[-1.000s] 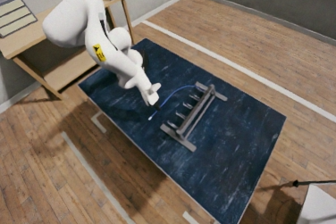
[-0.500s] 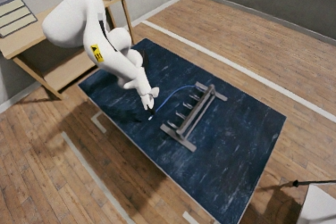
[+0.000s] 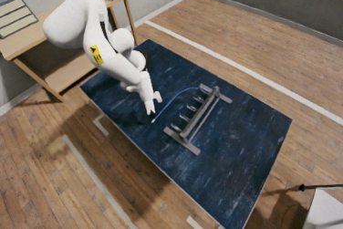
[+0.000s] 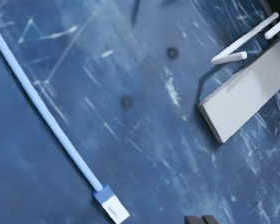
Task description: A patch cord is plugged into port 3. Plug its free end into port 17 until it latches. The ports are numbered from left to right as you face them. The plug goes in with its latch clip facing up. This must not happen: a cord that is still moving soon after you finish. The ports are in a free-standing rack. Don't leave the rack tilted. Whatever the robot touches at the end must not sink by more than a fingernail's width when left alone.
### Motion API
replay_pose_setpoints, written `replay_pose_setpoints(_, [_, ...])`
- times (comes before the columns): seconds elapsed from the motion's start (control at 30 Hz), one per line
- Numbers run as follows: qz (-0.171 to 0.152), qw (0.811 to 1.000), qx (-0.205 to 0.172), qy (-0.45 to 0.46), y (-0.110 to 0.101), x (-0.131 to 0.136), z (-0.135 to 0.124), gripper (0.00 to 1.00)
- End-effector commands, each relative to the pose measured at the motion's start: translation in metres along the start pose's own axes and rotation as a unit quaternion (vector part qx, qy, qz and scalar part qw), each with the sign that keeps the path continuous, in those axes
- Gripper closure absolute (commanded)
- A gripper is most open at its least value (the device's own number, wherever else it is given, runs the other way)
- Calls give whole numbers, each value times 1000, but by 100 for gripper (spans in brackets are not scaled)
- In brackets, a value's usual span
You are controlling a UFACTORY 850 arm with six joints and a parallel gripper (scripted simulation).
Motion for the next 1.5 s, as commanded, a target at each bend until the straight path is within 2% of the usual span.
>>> replay_pose_setpoints(0.0, [45, 997, -26, -65, 4, -5, -6, 100])
replay_pose_setpoints(0.27, [105, 982, -21, -154, 6, -15, -9, 100])
replay_pose_setpoints(0.33, [105, 982, -21, -154, 6, -15, -9, 100])
replay_pose_setpoints(0.47, [141, 967, 0, -210, 7, -19, -5, 100])
replay_pose_setpoints(0.67, [169, 949, 31, -263, 6, -22, 2, 100])
replay_pose_setpoints(0.83, [177, 941, 47, -284, 6, -22, 6, 100])
replay_pose_setpoints(1.47, [179, 939, 51, -289, 6, -22, 7, 100])
Point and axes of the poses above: the point where the finger pads meet when closed, its own y axis out along the fingers, its own x axis across the jaws, z = x × y, the point moved 1 cm from there along -y, back along the fingers, and after that the axes turned 4 degrees about y, right-handed, at the moved point
